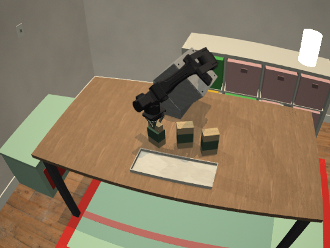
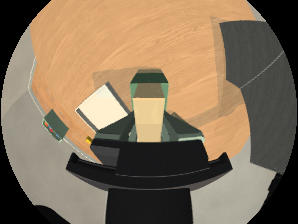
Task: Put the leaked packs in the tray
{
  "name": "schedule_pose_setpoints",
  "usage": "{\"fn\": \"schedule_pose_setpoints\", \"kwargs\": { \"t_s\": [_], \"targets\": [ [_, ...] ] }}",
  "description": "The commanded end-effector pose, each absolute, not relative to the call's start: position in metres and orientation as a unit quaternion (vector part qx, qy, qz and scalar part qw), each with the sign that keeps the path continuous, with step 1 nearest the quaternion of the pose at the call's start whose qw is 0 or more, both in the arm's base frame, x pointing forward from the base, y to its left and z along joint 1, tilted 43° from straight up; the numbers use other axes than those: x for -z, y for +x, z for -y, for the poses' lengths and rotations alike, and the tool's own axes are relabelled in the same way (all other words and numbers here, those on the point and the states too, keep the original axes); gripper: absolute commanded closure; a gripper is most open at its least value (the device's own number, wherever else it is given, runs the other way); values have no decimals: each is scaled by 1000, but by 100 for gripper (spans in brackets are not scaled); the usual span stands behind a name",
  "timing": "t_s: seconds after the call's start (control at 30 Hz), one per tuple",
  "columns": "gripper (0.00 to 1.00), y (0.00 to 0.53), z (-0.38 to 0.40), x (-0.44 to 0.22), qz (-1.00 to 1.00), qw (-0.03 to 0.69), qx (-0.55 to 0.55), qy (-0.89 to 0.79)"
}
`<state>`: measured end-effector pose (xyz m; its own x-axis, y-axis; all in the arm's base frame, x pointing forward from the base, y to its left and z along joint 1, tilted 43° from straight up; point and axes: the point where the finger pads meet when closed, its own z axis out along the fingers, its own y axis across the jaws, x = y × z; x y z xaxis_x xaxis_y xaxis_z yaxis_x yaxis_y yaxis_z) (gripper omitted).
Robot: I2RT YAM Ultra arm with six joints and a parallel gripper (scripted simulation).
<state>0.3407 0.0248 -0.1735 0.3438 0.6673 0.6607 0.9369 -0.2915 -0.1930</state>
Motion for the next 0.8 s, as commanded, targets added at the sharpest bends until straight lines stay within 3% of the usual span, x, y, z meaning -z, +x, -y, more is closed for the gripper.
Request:
{"fn": "schedule_pose_setpoints", "kwargs": {
  "t_s": [0.0, 0.77],
  "targets": [
    [76, 341, -17, 170, 516, 279, 237, -775],
    [76, 342, -16, 166, 518, 279, 237, -773]
  ]
}}
